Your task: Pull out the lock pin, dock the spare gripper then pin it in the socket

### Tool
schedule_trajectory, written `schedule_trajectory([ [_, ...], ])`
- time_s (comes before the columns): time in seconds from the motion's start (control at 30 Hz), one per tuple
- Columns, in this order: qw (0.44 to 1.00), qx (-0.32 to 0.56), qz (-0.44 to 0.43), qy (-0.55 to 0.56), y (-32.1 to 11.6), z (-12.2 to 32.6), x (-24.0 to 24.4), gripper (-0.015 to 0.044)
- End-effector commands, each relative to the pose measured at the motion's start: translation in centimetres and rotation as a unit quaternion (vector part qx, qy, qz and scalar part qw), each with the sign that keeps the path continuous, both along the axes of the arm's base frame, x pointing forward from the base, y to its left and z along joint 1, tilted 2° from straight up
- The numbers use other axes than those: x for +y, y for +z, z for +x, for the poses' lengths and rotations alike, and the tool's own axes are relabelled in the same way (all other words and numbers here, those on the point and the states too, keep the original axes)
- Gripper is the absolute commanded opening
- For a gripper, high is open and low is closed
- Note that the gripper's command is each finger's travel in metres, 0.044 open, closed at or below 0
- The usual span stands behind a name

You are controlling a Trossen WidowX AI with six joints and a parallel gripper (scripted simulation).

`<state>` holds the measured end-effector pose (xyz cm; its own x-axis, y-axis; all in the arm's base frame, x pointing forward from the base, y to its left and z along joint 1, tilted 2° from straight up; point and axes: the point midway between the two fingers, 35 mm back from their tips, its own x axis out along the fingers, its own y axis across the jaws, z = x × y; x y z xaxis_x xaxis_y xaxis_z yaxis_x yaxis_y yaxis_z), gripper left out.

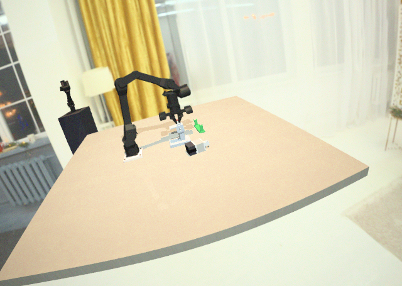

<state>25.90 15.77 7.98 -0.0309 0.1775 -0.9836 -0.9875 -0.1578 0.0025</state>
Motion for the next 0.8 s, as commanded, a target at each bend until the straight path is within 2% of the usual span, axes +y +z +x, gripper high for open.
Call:
schedule_trajectory([
  [0.0,1.0,0.0,0.002,-0.001,0.1,0.0,0.4,0.0],
  [0.77,1.0,0.002,0.0,-0.001,0.2,-0.3,2.3,0.0],
])
